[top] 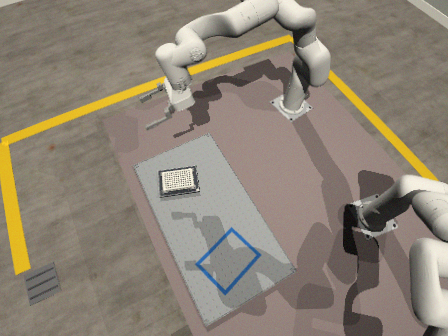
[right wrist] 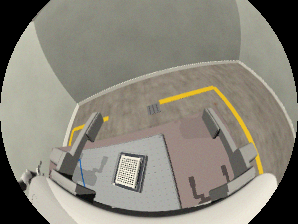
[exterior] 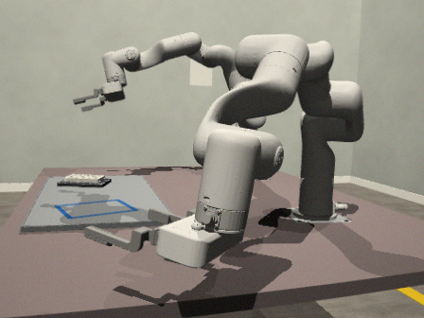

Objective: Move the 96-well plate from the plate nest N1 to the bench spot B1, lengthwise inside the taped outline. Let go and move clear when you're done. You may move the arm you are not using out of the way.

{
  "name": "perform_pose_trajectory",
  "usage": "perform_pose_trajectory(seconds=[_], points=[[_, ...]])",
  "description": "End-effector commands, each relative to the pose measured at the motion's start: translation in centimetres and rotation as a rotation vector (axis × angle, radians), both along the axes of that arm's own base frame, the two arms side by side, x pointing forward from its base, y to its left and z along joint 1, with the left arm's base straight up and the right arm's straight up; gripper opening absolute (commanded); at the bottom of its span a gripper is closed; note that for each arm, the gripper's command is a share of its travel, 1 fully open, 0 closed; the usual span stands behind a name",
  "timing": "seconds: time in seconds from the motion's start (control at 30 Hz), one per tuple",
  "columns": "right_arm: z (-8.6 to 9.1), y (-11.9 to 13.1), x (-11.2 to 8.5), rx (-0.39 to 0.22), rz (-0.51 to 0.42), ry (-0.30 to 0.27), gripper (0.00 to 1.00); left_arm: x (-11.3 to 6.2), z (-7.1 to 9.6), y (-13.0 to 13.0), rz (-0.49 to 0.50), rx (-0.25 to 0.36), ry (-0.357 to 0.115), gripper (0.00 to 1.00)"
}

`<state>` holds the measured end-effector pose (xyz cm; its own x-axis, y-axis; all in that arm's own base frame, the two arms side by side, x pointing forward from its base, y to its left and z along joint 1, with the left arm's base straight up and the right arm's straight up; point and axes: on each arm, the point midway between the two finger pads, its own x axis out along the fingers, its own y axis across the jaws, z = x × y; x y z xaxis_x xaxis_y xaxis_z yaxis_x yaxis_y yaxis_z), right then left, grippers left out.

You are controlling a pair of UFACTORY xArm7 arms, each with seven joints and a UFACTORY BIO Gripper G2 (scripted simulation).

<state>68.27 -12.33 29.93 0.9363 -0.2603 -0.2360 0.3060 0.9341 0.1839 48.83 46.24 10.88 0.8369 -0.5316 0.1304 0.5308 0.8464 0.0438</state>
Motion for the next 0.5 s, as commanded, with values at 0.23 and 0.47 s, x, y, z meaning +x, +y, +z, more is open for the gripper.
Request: perform_pose_trajectory(seconds=[0.23, 0.47], points=[[0.3, -0.8, -4.1, 0.083, -0.15, 0.061, 1.0, 0.1, 0.3, 0.1, 0.0, 0.005, -0.003, 1.0], [0.2, -1.1, -6.9, 0.139, -0.241, 0.106, 1.0, 0.1, 0.3, 0.1, 0.0, 0.005, -0.003, 1.0]])
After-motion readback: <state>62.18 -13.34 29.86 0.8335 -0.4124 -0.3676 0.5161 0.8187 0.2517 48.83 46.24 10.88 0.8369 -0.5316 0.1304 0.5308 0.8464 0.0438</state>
